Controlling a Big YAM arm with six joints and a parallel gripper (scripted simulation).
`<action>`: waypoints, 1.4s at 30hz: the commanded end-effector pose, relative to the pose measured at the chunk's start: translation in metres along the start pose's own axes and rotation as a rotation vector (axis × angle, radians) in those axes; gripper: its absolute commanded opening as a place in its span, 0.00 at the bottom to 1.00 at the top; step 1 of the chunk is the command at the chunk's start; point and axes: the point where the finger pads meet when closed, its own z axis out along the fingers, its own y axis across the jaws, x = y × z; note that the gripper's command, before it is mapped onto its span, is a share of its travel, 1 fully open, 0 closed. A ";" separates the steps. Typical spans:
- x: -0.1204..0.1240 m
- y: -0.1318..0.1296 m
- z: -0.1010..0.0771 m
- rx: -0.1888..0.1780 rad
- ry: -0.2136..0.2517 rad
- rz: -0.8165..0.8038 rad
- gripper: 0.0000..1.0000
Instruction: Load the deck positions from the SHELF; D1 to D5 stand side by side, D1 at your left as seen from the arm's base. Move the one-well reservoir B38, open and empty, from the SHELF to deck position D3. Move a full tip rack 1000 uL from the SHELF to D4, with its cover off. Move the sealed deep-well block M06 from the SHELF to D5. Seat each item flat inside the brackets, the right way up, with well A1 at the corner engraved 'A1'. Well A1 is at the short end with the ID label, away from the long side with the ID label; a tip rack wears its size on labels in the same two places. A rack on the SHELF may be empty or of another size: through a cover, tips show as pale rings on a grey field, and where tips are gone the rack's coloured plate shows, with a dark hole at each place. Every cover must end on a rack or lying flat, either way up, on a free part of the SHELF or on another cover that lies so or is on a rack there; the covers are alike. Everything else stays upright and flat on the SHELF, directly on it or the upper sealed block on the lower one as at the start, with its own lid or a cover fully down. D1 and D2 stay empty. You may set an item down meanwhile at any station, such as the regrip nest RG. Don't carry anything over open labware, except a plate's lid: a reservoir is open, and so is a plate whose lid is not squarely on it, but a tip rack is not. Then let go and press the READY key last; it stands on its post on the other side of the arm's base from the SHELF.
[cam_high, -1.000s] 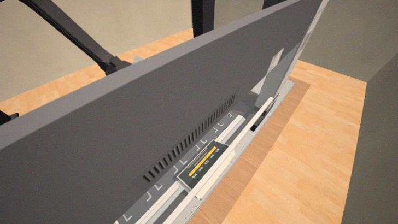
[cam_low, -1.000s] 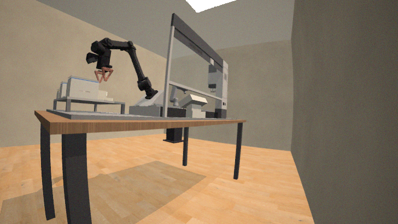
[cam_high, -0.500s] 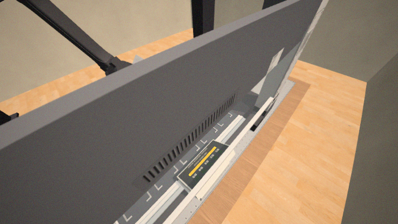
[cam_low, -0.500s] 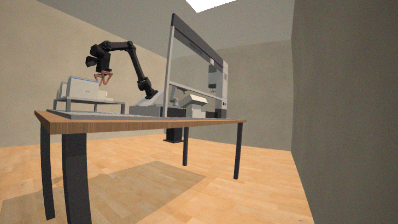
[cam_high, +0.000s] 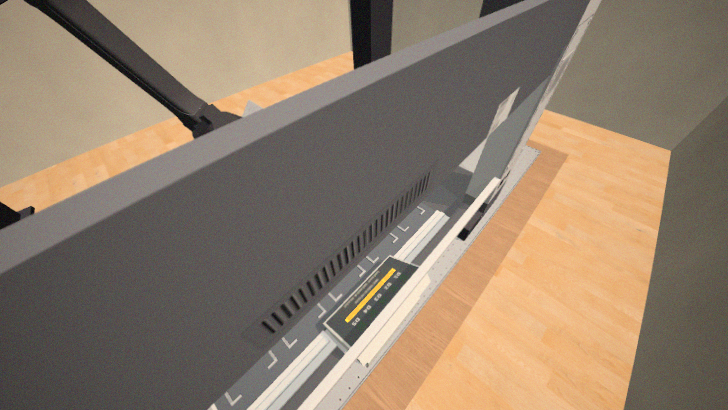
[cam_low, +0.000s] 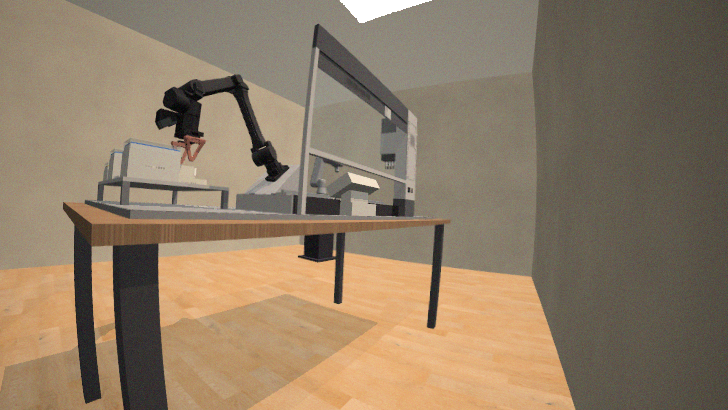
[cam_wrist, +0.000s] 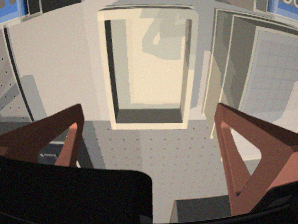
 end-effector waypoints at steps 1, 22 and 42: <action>-0.004 -0.001 0.009 0.001 -0.010 -0.004 1.00; -0.004 -0.001 0.040 0.001 -0.010 -0.005 1.00; -0.005 -0.002 0.070 0.002 -0.012 -0.004 1.00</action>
